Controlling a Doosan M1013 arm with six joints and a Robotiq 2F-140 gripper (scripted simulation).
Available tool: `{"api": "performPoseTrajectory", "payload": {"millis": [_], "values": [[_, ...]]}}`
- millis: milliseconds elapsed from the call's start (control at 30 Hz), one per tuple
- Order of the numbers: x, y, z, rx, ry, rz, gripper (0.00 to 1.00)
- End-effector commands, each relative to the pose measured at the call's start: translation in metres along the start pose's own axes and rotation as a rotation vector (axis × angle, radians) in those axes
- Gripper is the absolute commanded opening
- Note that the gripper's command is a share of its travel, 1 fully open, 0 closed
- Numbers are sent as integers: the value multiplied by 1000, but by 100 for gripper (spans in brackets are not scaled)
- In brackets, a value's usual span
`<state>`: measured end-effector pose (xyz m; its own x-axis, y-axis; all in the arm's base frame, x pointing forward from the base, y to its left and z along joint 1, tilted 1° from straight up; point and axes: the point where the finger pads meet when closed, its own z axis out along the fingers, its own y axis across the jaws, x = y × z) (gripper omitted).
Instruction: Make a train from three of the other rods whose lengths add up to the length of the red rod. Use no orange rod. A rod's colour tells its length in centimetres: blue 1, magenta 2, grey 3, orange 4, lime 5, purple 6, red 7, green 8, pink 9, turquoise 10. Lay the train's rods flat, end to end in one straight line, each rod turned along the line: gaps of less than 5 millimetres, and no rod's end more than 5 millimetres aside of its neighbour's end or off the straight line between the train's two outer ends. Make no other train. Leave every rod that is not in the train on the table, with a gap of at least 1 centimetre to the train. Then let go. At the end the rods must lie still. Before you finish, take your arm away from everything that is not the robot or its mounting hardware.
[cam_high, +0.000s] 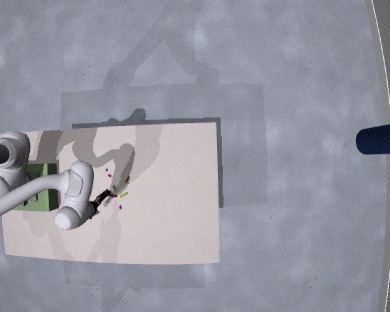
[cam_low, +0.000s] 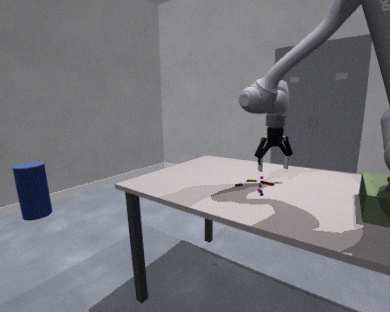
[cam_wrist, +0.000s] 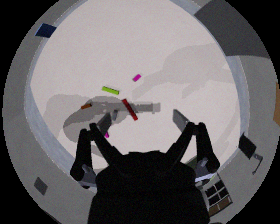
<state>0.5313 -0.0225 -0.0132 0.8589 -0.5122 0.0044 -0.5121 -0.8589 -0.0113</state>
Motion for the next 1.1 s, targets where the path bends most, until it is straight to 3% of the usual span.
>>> {"api": "performPoseTrajectory", "payload": {"millis": [0,1067], "values": [[-3,3,0,4,-1,-167,100],[-22,17,0,3,1,-1126,100]]}}
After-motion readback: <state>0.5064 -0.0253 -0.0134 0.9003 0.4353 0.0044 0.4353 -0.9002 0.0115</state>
